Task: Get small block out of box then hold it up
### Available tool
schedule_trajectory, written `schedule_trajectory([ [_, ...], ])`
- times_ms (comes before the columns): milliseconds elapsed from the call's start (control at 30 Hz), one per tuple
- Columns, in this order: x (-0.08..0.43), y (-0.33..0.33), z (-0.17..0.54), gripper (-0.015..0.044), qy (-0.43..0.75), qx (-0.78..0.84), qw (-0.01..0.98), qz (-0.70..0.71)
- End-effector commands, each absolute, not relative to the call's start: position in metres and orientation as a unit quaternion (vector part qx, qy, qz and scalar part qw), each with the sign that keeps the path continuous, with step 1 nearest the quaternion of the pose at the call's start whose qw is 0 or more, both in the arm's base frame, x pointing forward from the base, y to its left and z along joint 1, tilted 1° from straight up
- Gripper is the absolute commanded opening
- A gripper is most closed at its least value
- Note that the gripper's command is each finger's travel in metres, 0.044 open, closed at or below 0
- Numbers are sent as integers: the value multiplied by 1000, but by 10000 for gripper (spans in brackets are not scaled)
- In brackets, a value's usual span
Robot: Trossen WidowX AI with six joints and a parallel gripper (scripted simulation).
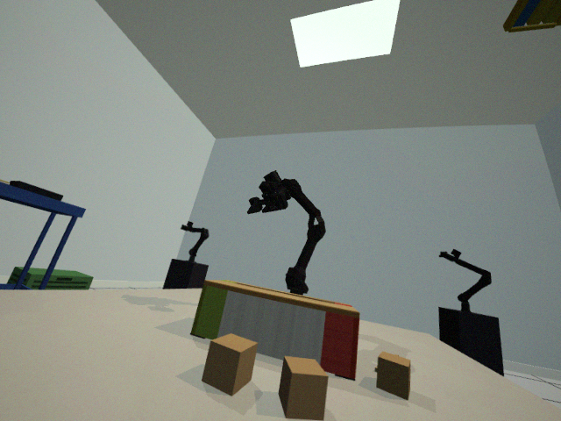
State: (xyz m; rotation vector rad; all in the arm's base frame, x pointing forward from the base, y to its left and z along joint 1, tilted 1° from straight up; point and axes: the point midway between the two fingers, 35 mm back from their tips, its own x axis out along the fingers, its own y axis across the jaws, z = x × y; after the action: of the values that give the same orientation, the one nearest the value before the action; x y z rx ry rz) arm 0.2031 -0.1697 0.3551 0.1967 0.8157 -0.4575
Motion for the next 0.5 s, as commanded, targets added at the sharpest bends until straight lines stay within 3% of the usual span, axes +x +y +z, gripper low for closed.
schedule_trajectory([
  [0, 239, -154, 293, 400, 448, 275, 823, -214],
  [467, 269, -97, 184, 400, 549, 524, 572, -311],
])
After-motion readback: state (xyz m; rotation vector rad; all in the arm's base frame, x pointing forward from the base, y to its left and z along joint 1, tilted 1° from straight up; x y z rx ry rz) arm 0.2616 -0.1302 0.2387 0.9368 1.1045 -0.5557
